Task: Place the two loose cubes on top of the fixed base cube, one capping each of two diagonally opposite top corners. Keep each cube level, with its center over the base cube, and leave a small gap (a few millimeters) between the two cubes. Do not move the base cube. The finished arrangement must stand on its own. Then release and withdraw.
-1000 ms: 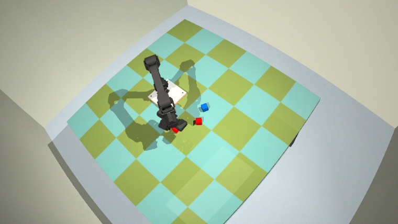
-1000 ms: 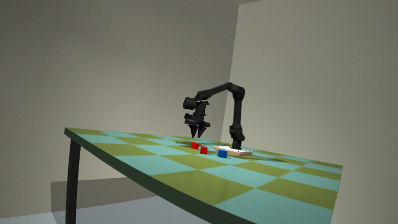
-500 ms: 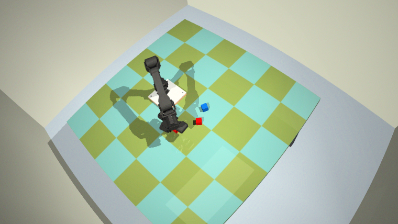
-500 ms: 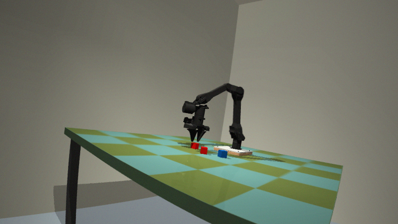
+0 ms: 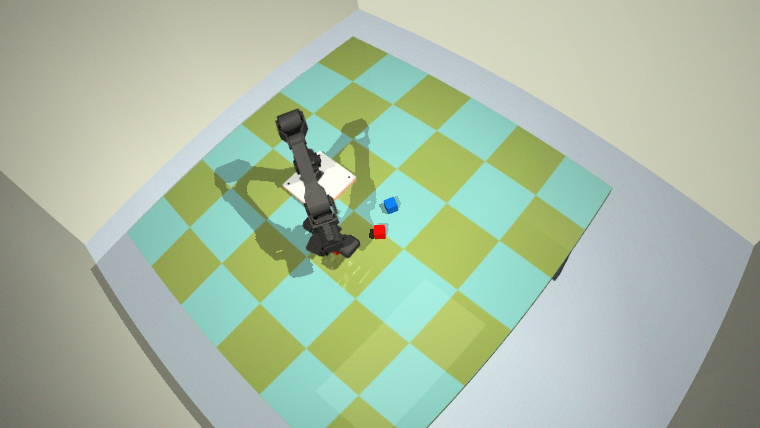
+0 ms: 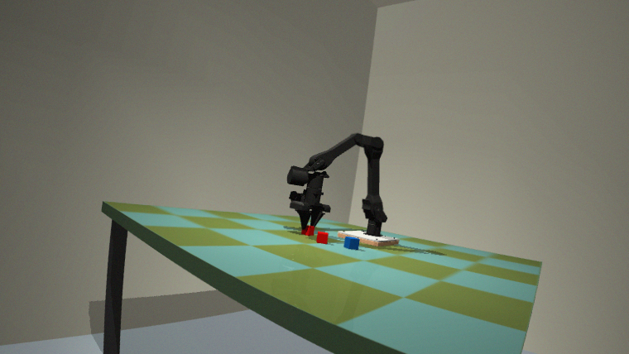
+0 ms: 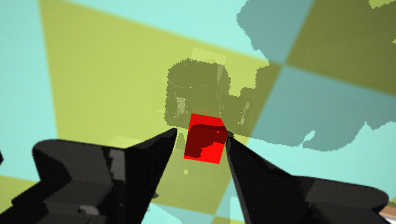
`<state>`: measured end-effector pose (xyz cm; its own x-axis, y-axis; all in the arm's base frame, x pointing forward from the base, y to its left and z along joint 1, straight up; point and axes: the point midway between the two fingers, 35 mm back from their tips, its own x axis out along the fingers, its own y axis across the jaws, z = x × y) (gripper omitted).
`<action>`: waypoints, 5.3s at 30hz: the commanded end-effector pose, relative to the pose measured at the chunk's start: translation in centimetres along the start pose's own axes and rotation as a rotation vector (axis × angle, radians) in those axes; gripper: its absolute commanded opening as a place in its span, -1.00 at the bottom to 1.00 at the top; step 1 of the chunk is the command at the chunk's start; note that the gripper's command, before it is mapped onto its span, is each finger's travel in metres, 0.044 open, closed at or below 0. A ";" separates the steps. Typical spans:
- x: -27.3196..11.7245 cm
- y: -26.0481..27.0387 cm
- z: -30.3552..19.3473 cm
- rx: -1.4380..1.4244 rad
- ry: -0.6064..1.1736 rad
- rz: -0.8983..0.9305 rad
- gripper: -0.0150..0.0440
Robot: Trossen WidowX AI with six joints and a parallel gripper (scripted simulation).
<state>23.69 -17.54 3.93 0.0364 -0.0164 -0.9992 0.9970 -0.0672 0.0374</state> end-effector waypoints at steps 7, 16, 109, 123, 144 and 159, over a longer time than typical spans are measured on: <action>0.3 -0.2 -0.1 0.004 0.001 -0.008 -0.14; -2.3 0.2 0.2 0.004 0.001 -0.007 -0.14; -6.9 3.9 -19.9 -1.697 0.019 0.016 -0.14; -6.6 3.5 -21.3 -1.818 0.020 0.019 -0.14; -4.0 3.6 -21.4 -1.820 0.020 0.019 -0.14; -3.8 3.6 -21.4 -1.818 0.020 0.019 -0.14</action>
<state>28.64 3.73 7.75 0.0375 0.0108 -0.9992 -0.1769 0.9842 0.0040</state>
